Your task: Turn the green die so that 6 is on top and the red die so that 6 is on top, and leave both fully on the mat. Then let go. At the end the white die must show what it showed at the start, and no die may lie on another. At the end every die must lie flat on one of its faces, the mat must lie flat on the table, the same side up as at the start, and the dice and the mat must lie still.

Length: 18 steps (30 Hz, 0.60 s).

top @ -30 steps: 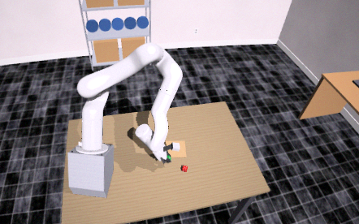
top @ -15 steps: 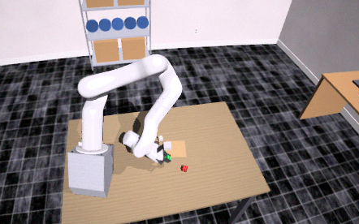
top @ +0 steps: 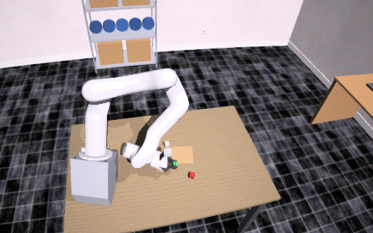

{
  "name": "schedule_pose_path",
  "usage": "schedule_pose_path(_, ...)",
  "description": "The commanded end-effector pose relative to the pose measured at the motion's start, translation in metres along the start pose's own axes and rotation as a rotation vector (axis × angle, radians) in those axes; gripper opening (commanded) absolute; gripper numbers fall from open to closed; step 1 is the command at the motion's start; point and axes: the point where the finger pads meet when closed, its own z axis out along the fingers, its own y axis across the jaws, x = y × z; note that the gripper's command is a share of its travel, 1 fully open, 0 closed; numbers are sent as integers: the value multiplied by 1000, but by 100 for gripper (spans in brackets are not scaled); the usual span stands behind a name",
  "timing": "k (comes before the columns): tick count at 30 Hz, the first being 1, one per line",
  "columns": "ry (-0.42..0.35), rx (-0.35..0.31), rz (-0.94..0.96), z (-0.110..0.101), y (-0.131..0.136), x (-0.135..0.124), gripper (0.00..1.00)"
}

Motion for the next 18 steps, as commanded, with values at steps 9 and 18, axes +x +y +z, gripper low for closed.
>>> schedule_pose_path(9, 15, -3, 2, 6, 0, -10, 27)
schedule_pose_path(18, 15, -3, 2, 19, 0, -33, 27)
